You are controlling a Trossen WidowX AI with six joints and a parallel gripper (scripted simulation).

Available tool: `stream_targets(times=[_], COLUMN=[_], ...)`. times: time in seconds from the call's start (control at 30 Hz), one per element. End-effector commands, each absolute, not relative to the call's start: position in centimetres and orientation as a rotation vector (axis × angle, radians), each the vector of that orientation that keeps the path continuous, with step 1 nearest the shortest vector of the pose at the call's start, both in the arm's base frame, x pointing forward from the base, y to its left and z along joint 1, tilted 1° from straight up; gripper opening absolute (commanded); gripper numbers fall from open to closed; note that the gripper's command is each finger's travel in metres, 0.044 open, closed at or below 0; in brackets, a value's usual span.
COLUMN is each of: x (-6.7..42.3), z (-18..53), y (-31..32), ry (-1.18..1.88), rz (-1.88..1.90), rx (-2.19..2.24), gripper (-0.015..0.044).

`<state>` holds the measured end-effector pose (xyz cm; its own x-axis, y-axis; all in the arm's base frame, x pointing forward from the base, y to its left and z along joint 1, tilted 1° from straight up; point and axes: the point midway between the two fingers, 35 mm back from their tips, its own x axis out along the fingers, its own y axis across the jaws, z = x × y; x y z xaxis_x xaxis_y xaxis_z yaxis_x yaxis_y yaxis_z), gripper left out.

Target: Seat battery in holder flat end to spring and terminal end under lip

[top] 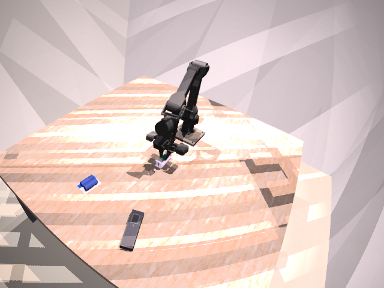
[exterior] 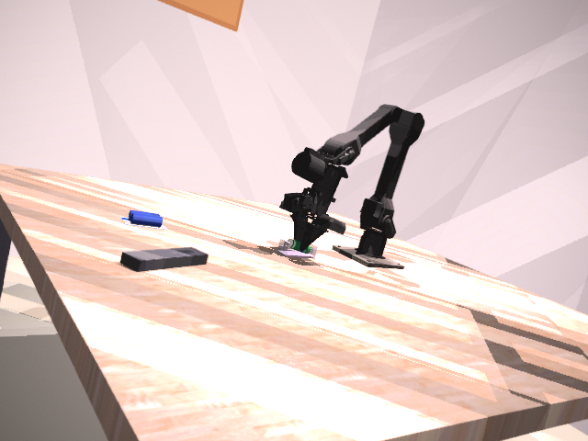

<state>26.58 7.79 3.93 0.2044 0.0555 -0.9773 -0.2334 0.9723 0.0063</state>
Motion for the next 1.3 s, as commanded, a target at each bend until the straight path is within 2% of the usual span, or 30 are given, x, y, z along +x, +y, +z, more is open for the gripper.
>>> stream_targets(times=[0.0, 1.27], x=[26.41, 27.35], z=[3.75, 3.43], y=[7.81, 8.04], ry=[1.388, 1.565], rz=[0.207, 0.186], rx=[-0.159, -0.182], gripper=[0.0075, 0.0075])
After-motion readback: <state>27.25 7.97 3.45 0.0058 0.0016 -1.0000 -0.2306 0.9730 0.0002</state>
